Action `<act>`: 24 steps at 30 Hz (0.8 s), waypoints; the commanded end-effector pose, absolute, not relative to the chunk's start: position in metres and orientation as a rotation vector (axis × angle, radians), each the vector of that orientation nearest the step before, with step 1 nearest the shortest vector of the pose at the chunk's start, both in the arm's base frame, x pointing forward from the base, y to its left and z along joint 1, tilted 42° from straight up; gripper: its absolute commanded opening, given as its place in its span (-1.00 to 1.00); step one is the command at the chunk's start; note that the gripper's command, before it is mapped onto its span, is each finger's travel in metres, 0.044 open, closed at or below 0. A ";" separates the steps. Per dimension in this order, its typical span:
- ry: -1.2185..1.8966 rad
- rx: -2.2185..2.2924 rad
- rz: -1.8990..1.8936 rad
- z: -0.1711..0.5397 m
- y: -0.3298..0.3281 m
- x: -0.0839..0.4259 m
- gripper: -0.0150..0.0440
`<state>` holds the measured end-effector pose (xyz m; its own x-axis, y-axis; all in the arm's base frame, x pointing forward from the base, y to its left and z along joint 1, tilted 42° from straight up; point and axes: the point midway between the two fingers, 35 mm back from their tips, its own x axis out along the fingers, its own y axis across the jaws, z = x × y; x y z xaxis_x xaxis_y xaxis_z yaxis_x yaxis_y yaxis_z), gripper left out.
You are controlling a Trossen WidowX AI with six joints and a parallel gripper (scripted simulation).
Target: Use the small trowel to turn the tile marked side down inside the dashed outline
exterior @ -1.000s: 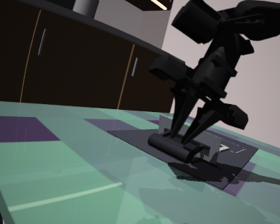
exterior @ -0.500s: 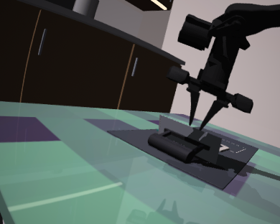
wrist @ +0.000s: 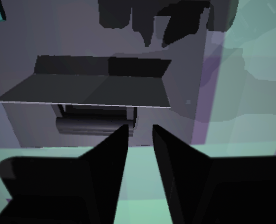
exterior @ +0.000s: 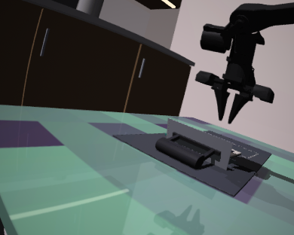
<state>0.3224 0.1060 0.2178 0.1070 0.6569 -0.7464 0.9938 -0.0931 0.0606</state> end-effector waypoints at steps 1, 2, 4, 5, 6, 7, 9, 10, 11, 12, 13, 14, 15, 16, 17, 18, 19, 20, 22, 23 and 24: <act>1.621 1.827 -0.783 0.217 0.105 0.320 -0.15; 1.620 1.826 -0.782 0.217 0.105 0.320 -0.15; 1.613 1.821 -0.770 0.217 0.105 0.321 -0.15; 1.610 1.819 -0.766 0.217 0.105 0.322 -0.15; 1.609 1.818 -0.764 0.217 0.105 0.322 -0.15; 1.610 1.819 -0.768 0.217 0.105 0.322 -0.15; 1.611 1.820 -0.771 0.217 0.105 0.321 -0.15; 1.612 1.820 -0.772 0.216 0.105 0.321 -0.15; 1.612 1.820 -0.772 0.216 0.106 0.321 -0.15; 1.613 1.821 -0.773 0.215 0.107 0.321 -0.15; 1.613 1.821 -0.773 0.214 0.109 0.320 -0.15; 1.614 1.822 -0.774 0.213 0.110 0.320 -0.15; 1.614 1.822 -0.774 0.212 0.111 0.320 -0.15; 1.615 1.822 -0.775 0.211 0.112 0.319 -0.15; 1.615 1.823 -0.775 0.210 0.113 0.319 -0.15; 1.616 1.823 -0.776 0.209 0.114 0.318 -0.15; 1.617 1.824 -0.777 0.208 0.116 0.318 -0.15; 1.617 1.824 -0.777 0.207 0.117 0.318 -0.15; 1.619 1.825 -0.778 0.205 0.119 0.317 -0.15; 1.619 1.826 -0.779 0.204 0.120 0.316 -0.15; 1.620 1.826 -0.779 0.203 0.121 0.316 -0.15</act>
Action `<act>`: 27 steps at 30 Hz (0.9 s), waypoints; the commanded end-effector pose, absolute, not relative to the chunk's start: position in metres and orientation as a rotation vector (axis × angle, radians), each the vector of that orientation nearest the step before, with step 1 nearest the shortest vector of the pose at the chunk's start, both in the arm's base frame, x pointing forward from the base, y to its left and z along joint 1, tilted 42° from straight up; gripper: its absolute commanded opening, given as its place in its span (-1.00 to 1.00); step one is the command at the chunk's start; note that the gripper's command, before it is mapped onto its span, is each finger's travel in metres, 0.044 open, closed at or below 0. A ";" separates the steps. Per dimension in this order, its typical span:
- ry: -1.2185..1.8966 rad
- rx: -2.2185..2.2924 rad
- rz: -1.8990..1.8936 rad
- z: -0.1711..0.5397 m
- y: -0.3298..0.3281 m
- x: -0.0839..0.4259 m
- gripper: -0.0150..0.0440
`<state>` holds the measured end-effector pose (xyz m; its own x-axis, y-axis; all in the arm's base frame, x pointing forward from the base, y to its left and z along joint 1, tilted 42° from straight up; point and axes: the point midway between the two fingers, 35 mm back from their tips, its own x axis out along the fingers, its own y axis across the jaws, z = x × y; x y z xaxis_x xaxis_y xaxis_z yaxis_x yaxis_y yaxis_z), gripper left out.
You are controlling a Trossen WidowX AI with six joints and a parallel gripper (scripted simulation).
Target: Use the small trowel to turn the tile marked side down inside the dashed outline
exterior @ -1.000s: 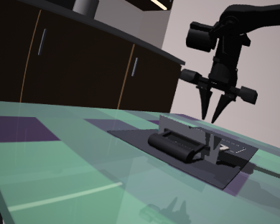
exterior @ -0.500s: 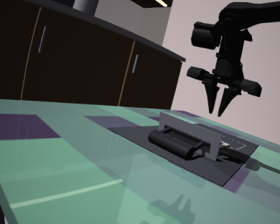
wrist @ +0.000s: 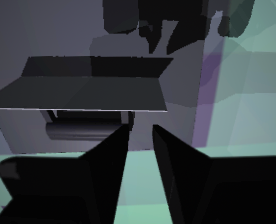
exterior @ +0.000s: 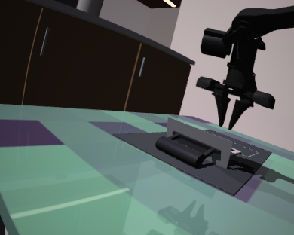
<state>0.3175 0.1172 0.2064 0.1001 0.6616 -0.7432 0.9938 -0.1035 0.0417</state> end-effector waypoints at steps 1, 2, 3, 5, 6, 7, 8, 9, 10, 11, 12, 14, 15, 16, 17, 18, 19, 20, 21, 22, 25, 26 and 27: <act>1.620 1.827 -0.780 0.202 0.122 0.315 -0.15; 1.621 1.827 -0.781 0.201 0.124 0.315 -0.15; 1.622 1.828 -0.781 0.200 0.125 0.314 -0.15; 1.623 1.828 -0.782 0.198 0.126 0.314 -0.15; 1.623 1.828 -0.782 0.198 0.126 0.314 -0.15; 1.623 1.828 -0.782 0.198 0.126 0.314 -0.15; 1.623 1.828 -0.782 0.197 0.126 0.314 -0.15; 1.623 1.828 -0.782 0.197 0.126 0.314 -0.15; 1.623 1.828 -0.782 0.196 0.127 0.314 -0.15; 1.623 1.828 -0.782 0.195 0.127 0.314 -0.15; 1.623 1.828 -0.782 0.193 0.127 0.314 -0.15; 1.623 1.828 -0.782 0.190 0.127 0.314 -0.15; 1.623 1.828 -0.782 0.188 0.127 0.314 -0.15; 1.623 1.828 -0.782 0.187 0.128 0.314 -0.15; 1.623 1.828 -0.782 0.185 0.128 0.314 -0.15; 1.623 1.828 -0.782 0.183 0.128 0.314 -0.15; 1.623 1.828 -0.782 0.182 0.128 0.314 -0.15; 1.623 1.828 -0.782 0.180 0.128 0.314 -0.15; 1.623 1.828 -0.782 0.180 0.128 0.314 -0.15; 1.623 1.828 -0.782 0.179 0.129 0.314 -0.15; 1.623 1.828 -0.782 0.179 0.129 0.314 -0.15; 1.623 1.828 -0.782 0.179 0.129 0.314 -0.15; 1.623 1.828 -0.782 0.179 0.129 0.314 -0.15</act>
